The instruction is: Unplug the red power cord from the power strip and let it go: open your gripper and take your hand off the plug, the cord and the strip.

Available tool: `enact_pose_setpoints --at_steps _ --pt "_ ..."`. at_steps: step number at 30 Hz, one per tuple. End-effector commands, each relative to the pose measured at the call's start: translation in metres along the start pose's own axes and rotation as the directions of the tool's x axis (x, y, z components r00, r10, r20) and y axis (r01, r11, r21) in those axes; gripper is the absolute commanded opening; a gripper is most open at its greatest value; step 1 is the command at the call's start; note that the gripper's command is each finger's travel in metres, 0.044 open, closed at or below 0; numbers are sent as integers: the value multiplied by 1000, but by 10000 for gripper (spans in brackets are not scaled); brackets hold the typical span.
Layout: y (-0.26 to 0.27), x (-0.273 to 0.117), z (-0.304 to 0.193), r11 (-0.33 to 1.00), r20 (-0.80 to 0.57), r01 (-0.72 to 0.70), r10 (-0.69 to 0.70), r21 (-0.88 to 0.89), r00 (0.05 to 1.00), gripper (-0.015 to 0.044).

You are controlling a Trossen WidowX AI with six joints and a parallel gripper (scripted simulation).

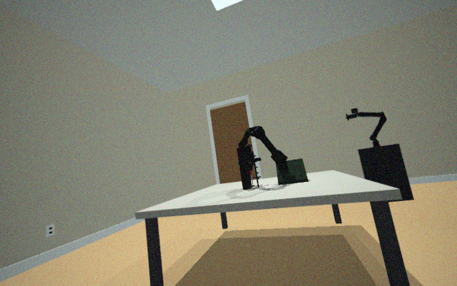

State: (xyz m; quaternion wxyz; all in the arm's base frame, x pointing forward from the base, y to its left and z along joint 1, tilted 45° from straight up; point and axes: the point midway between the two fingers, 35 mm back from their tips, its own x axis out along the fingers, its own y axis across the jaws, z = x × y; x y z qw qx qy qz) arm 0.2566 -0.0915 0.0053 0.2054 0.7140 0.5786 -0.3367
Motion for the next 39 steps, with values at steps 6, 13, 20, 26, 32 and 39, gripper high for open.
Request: enact_pose_setpoints --at_steps 6,13,20,26,32,39 --pt "1 2 -6 1000 -3 5 -5 -14 1000 160" --pt "1 0 -5 1000 -4 3 -3 -8 1000 160" --pt "1 -7 -6 1000 -7 -5 5 13 1000 160" --pt "1 -7 -15 1000 -7 -5 5 14 1000 160" --pt "1 -7 -25 1000 -7 -5 5 14 1000 160" --pt "1 -7 -37 1000 -8 -5 5 14 1000 160"
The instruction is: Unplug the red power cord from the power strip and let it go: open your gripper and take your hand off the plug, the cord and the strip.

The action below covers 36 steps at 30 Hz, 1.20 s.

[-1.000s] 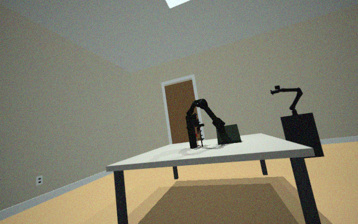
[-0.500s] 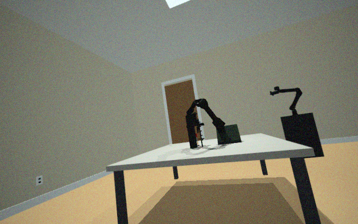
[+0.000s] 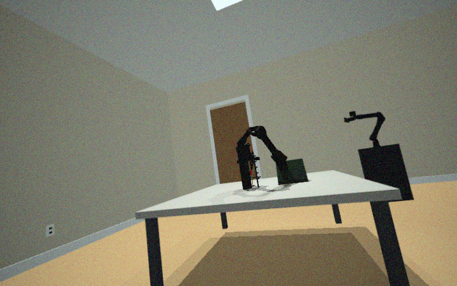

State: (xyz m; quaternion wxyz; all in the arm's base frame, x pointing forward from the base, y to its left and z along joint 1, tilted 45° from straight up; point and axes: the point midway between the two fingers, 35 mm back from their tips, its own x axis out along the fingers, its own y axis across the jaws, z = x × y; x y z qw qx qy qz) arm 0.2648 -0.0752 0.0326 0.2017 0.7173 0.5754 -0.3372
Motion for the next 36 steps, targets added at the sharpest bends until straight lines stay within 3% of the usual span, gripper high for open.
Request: enact_pose_setpoints --at_steps 1,19,22,32,36 --pt "-1 0 -6 1000 -4 1 -1 4 1000 160" --pt "-1 12 -12 1000 -5 1 -1 4 1000 160" --pt "-1 10 -12 1000 -1 1 -1 -1 1000 81" --pt "-1 10 -12 1000 -1 1 -1 -1 1000 0" --pt "0 10 -8 1000 -1 1 -1 -1 1000 0"
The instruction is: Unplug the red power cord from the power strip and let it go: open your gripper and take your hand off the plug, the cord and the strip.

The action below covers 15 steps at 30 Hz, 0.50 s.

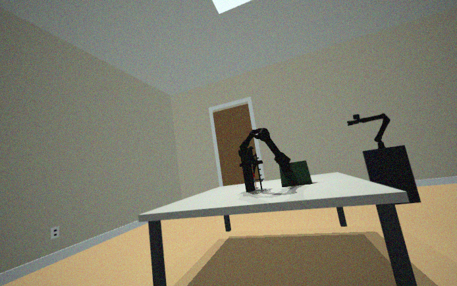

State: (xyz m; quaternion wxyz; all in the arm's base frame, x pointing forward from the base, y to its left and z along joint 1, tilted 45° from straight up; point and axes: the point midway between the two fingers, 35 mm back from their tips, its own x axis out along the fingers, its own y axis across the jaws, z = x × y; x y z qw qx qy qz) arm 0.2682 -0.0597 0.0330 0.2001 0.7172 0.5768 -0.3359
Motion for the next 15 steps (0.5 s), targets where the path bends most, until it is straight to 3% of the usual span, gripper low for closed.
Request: enact_pose_setpoints --at_steps 1,15 --pt "1 -1 5 1000 4 -2 2 0 1000 0" --pt "2 -2 28 1000 6 -3 3 2 1000 0"
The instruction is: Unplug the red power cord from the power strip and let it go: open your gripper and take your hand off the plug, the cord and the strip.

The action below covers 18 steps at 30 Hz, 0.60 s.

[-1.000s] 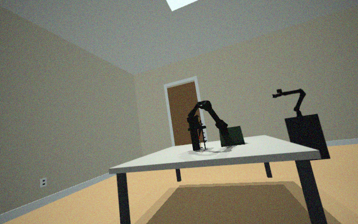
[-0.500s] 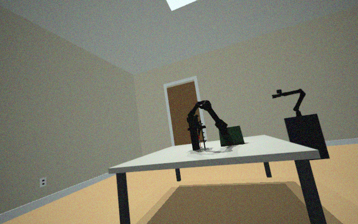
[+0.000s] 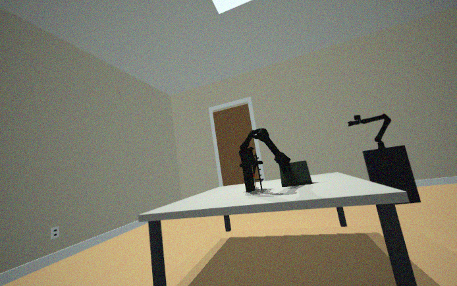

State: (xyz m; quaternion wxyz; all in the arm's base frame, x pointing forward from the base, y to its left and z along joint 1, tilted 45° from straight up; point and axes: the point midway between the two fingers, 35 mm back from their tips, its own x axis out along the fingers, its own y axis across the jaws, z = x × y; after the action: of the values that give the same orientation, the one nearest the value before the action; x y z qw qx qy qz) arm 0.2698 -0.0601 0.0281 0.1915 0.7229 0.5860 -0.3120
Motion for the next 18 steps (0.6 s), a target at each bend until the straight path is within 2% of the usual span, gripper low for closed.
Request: enact_pose_setpoints --at_steps 1,7,18 --pt "0 -7 26 1000 58 -7 6 21 998 0" --pt "-1 -9 36 1000 59 -7 6 21 998 0" --pt "-2 -5 29 1000 53 -6 5 23 999 289"
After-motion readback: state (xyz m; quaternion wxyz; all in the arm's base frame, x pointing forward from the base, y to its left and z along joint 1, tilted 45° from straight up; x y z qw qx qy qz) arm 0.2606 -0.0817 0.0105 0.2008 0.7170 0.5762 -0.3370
